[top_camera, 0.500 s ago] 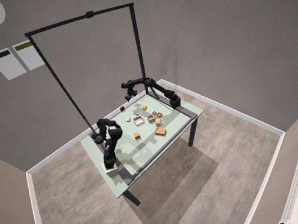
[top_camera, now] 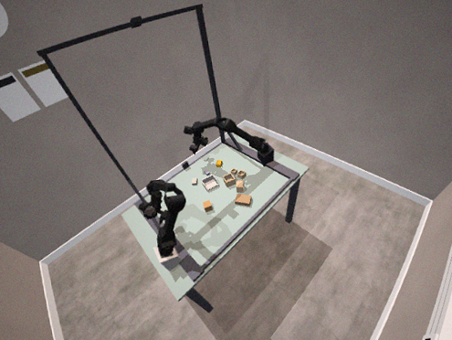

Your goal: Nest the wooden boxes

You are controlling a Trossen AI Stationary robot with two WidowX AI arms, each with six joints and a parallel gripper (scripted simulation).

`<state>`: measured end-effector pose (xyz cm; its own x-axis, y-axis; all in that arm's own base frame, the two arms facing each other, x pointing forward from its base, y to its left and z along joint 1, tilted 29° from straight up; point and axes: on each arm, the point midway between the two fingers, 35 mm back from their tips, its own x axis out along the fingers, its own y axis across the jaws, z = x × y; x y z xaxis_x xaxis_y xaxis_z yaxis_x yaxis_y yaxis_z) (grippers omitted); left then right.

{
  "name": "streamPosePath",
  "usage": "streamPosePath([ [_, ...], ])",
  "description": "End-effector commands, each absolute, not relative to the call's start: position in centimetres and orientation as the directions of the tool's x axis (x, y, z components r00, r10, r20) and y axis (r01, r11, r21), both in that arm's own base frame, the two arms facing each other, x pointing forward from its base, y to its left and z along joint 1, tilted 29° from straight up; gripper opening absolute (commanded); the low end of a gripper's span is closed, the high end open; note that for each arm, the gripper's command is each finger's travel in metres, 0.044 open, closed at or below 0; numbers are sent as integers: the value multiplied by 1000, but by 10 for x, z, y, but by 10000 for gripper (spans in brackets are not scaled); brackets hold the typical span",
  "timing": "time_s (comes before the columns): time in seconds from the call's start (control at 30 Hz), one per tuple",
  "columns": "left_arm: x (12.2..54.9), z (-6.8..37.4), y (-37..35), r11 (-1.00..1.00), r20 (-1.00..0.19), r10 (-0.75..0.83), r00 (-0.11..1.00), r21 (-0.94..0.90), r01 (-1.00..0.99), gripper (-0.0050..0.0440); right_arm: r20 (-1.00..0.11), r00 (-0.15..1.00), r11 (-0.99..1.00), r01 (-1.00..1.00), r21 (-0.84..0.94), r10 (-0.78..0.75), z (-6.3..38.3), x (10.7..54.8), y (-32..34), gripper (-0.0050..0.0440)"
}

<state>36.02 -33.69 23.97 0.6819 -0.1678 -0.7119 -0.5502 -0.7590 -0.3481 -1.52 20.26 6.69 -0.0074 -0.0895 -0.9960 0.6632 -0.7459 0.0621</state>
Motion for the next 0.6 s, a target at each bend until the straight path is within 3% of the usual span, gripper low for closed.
streamPosePath([
  [0.0, 359, 253, -336, -767, -694, -185, 696, -341, -544, 400, -997, -8, -746, 664, 50, -75, 70, -16, 205, 400],
  [0.17, 361, 256, -319, -714, -689, -187, 701, -395, -578, 400, -999, -3, -835, 549, 26, -34, 78, -4, 210, 400],
  [0.33, 367, 265, -269, -545, -656, -190, 730, -549, -634, 400, -1000, 13, -986, 164, -21, 23, 93, 31, 213, 400],
  [0.53, 366, 269, -228, -346, -624, -188, 758, -680, -646, 400, -995, 51, -960, -263, -92, 82, 106, 60, 209, 400],
  [0.57, 366, 269, -228, -346, -624, -188, 758, -680, -646, 400, -995, 51, -960, -263, -92, 82, 106, 60, 209, 400],
])
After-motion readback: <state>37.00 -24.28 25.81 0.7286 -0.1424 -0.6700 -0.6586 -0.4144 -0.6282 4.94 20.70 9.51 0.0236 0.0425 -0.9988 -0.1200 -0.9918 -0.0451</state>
